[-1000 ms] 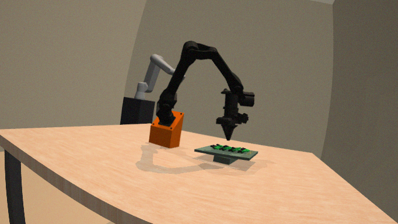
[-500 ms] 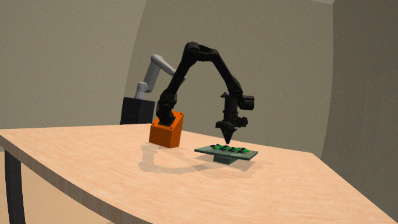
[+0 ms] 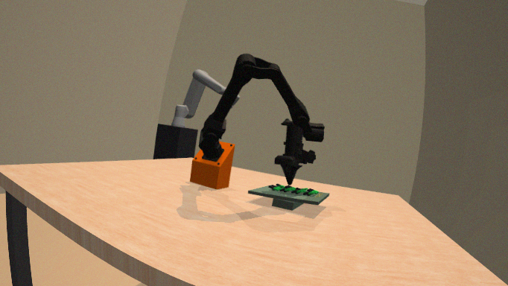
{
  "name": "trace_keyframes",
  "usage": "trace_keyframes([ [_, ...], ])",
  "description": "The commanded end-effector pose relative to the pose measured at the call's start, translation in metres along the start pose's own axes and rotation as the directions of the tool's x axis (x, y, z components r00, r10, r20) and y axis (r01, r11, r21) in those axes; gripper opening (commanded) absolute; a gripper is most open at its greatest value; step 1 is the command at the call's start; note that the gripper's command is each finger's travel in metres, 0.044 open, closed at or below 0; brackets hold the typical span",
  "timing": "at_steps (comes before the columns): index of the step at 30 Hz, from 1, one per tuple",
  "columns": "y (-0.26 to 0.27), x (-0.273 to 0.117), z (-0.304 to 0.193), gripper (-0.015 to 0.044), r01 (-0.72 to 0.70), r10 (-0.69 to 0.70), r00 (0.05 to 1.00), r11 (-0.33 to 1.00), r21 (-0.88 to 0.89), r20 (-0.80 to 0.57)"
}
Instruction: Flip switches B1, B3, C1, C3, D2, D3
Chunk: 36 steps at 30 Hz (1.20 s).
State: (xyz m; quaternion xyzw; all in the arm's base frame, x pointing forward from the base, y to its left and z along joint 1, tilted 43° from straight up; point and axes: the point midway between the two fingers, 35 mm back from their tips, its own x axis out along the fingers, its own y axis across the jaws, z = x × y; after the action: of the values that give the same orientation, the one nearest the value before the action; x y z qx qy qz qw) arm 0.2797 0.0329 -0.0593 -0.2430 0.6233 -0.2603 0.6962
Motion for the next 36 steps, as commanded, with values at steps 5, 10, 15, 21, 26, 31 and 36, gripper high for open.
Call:
trace_keyframes([
  [5, -0.0004, 0.0011, 0.0, 0.0, 0.005, -0.005, 1.0, 1.0, -0.005, 0.001],
  [10, -0.0004, 0.0011, 0.0, 0.0, 0.005, -0.005, 1.0, 1.0, -0.005, 0.001],
  [15, -0.0004, 0.0014, 0.0, 0.0, 0.005, -0.005, 1.0, 1.0, -0.005, 0.001],
  [21, -0.0005, 0.0022, 0.0, 0.0, 0.005, -0.005, 1.0, 1.0, -0.005, 0.001],
  [26, -0.0005, 0.0029, 0.0, 0.0, 0.005, -0.005, 1.0, 1.0, -0.005, 0.001],
  [31, -0.0005, 0.0035, -0.0001, 0.0, 0.005, -0.005, 1.0, 1.0, -0.005, 0.001],
  [36, -0.0005, 0.0042, -0.0001, 0.0, 0.005, -0.005, 1.0, 1.0, -0.005, 0.001],
])
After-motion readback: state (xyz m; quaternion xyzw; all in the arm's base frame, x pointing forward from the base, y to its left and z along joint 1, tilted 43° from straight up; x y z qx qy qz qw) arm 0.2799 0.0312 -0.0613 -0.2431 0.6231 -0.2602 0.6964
